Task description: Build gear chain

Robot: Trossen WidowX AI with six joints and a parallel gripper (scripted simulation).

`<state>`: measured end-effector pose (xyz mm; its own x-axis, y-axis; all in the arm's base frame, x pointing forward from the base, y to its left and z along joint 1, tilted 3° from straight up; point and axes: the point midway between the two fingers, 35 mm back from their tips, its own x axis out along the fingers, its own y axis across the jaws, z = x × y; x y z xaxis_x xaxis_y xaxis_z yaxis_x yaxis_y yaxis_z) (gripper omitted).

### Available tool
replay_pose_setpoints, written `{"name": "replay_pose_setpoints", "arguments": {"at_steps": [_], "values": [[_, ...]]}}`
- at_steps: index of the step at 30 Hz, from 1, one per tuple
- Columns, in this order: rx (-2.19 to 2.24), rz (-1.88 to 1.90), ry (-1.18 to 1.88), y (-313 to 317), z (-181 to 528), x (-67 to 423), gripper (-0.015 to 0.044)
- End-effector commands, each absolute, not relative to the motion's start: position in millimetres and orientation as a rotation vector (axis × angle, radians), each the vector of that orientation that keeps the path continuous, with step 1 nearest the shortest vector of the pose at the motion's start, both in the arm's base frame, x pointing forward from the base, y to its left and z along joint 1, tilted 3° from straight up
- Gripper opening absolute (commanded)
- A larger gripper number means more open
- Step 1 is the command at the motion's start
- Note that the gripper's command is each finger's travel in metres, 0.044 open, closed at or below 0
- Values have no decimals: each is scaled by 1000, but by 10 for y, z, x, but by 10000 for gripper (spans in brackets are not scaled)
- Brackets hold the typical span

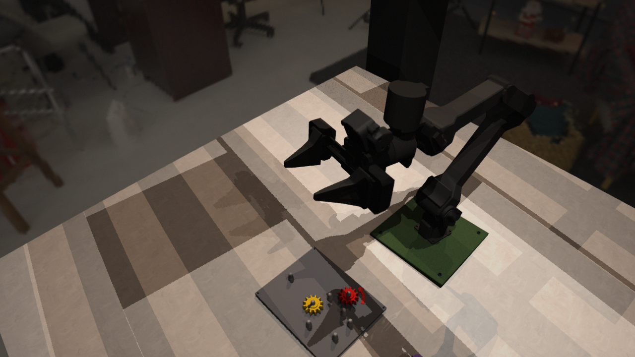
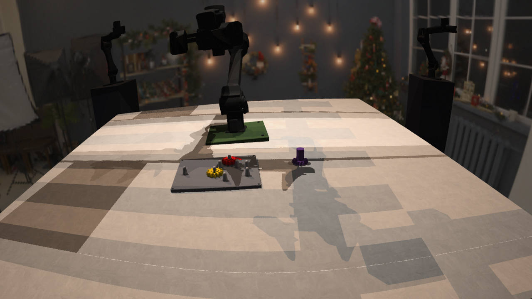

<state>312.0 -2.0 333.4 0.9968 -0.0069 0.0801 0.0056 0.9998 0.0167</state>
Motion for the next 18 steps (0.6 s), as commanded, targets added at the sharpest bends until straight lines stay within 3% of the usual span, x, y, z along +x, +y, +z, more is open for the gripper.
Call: {"name": "replay_pose_setpoints", "arguments": {"at_steps": [1, 10, 18], "values": [[14, -2, -69, -5, 3317, 3136, 426], [-176, 271, 490, 914, 2353, 3536, 440], [-484, 564, 970, 1754, 1472, 3240, 440]]}}
